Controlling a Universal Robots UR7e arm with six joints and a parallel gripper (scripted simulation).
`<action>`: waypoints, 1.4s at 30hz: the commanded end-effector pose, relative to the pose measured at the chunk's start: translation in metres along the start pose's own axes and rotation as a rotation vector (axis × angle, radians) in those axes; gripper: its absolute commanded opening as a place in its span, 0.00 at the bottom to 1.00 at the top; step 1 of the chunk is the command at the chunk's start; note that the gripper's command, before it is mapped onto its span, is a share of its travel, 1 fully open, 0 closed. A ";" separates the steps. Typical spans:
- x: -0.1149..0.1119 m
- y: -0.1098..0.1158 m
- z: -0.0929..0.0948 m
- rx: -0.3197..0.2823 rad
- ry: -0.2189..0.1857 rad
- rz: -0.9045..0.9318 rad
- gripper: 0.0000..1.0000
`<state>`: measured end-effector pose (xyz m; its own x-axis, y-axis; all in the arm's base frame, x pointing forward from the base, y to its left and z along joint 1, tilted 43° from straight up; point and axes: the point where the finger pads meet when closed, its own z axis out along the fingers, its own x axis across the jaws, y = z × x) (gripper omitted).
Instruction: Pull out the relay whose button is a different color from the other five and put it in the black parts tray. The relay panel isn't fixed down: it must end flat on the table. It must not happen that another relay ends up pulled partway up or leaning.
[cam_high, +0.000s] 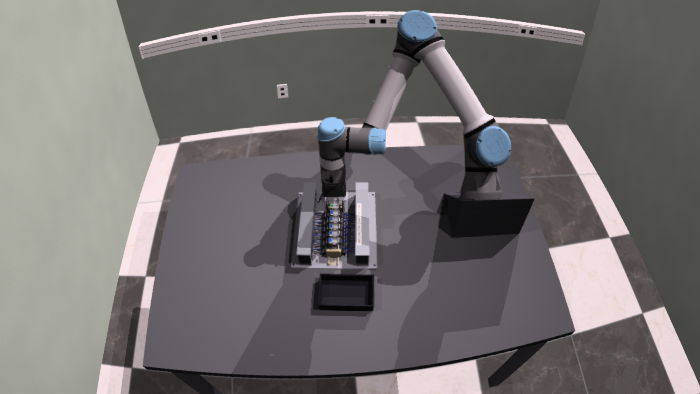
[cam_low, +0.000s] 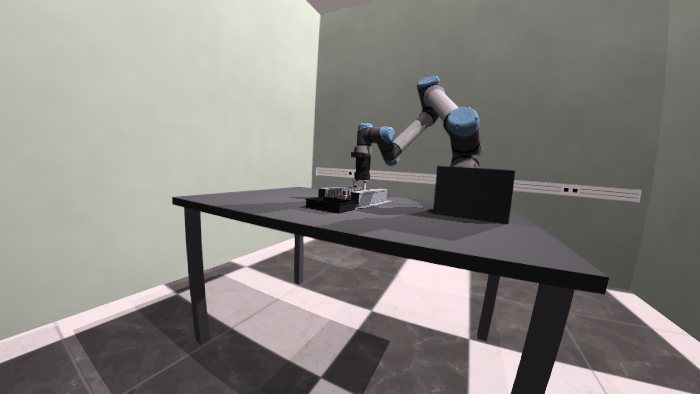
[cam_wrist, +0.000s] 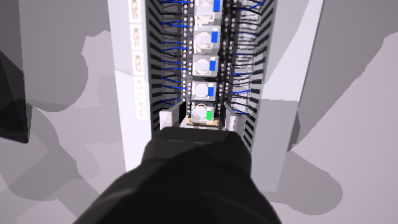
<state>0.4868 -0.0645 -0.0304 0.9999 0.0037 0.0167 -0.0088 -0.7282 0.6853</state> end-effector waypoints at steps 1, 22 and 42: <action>0.000 0.000 0.000 0.000 0.001 0.000 0.98; 0.000 0.000 0.000 0.000 0.001 0.000 0.98; 0.000 0.000 0.000 0.000 0.001 0.000 0.00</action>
<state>0.4868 -0.0646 -0.0305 0.9999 0.0037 0.0167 -0.0088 -0.7282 0.6853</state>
